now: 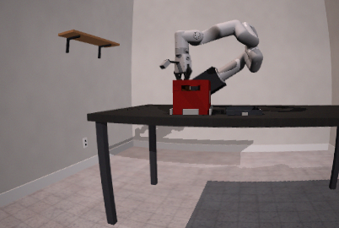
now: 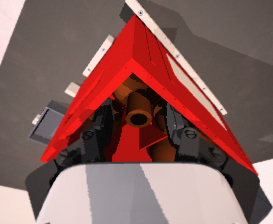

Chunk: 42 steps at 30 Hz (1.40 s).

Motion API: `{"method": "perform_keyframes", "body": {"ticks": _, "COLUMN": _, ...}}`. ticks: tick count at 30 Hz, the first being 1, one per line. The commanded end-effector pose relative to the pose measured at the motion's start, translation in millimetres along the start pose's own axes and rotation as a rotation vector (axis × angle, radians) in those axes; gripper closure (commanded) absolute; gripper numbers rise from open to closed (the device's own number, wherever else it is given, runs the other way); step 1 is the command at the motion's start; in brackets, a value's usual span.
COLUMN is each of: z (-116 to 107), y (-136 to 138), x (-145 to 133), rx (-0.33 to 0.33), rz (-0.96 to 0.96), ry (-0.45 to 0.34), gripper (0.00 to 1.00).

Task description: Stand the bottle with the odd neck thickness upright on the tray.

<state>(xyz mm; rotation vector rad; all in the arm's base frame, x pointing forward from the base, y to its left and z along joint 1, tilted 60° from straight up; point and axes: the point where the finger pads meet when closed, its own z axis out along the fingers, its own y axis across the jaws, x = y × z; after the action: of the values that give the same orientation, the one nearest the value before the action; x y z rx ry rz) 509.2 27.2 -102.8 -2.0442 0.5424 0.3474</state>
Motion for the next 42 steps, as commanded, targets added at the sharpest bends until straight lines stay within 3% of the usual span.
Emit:
{"method": "perform_keyframes", "body": {"ticks": 1, "z": 0.8, "y": -0.6, "x": 1.1, "rx": 0.0, "rz": -0.001, "ry": 0.004, "gripper": 0.35}}
{"method": "perform_keyframes", "body": {"ticks": 21, "z": 1.4, "y": -0.6, "x": 1.1, "rx": 0.0, "rz": -0.001, "ry": 0.004, "gripper": 0.35}}
{"method": "perform_keyframes", "body": {"ticks": 22, "z": 1.4, "y": -0.6, "x": 1.1, "rx": 0.0, "rz": -0.001, "ry": 0.004, "gripper": 1.0}}
{"method": "perform_keyframes", "body": {"ticks": 42, "z": 1.4, "y": -0.6, "x": 1.1, "rx": 0.0, "rz": -0.001, "ry": 0.004, "gripper": 1.0}}
